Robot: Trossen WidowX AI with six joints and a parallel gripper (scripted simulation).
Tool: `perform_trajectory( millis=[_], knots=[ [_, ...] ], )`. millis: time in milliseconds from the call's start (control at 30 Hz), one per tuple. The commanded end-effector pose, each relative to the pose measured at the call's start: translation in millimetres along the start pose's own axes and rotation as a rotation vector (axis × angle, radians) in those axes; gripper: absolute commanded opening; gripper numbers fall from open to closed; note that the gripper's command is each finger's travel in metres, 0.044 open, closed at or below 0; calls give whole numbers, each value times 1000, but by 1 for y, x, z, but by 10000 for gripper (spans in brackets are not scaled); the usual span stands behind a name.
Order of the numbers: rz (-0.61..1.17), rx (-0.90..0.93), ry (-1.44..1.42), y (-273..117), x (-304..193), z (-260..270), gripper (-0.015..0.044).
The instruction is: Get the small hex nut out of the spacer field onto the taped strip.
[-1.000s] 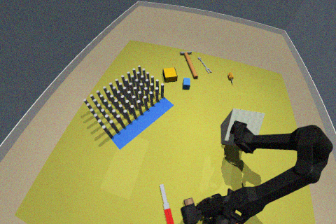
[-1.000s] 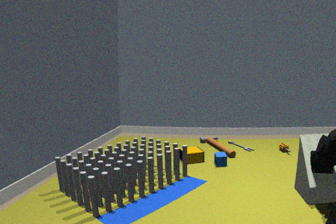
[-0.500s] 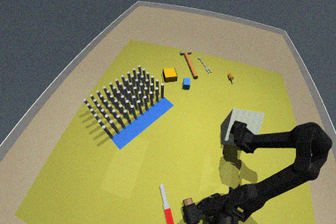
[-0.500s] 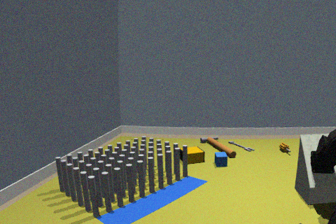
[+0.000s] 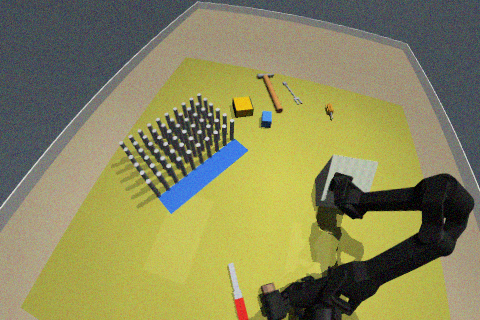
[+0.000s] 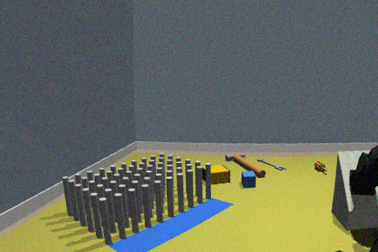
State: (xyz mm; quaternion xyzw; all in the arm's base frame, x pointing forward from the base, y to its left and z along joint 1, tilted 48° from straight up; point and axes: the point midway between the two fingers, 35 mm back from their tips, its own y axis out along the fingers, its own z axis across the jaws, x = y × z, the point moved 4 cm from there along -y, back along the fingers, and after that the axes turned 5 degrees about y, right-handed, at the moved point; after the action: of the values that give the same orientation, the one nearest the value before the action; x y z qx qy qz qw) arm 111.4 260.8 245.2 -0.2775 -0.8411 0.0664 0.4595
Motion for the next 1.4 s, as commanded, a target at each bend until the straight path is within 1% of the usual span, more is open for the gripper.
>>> perform_trajectory(
  millis=[0, 233, 333, 467, 533, 1267, 1333, 1367],
  knots=[
    [1, 3, 0, 0, 0, 0, 263],
    [2, 3, 2, -1, 0, -1, 440],
    [7, -7, 14, -12, 1, -13, 440],
    [10, -27, 5, -48, 3, -39, 440],
    [11, -32, 2, -58, 3, -44, 440],
    [11, -32, 2, -59, 3, -45, 440],
    [2, -18, 73, -57, 3, -44, 440],
    [-8, 0, 161, -55, 3, -44, 440]
  ],
)
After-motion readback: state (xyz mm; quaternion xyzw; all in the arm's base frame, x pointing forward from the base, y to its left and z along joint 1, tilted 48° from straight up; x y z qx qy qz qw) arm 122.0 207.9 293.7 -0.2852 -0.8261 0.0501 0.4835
